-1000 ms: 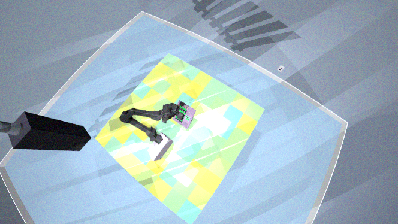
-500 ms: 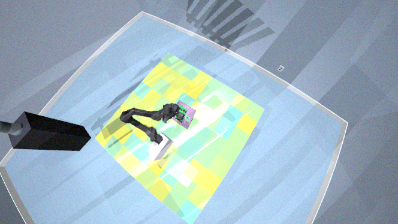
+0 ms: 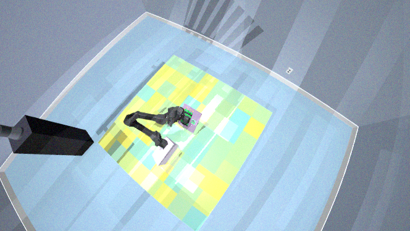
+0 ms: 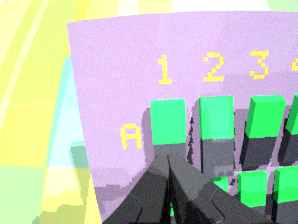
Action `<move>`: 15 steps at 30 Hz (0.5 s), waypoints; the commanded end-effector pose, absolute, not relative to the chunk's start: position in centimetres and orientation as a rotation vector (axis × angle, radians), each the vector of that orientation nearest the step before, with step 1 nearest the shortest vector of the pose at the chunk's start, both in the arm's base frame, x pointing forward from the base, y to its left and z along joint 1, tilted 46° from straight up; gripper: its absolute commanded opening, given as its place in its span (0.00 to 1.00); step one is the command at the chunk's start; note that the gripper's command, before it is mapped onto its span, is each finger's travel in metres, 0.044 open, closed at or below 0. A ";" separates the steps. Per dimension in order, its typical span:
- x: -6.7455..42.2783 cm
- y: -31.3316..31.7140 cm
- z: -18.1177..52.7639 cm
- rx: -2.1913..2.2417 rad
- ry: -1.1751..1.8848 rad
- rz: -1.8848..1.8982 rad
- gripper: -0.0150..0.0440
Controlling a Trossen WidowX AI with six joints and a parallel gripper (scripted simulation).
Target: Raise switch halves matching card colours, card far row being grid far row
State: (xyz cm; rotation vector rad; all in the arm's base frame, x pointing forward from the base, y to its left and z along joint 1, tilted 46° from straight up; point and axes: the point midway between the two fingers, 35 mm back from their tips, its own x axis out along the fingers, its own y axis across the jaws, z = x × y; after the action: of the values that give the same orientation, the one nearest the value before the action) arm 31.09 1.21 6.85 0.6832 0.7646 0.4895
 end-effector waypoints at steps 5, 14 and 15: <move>31.1 1.1 6.9 0.682 0.766 0.489 0.25; 27.3 -3.0 9.8 0.679 0.794 0.490 0.25; 27.3 -3.0 9.8 0.679 0.794 0.490 0.25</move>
State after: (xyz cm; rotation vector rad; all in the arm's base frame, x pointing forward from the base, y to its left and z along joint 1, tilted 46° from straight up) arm 28.94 -1.36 7.72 0.6805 0.8097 0.4769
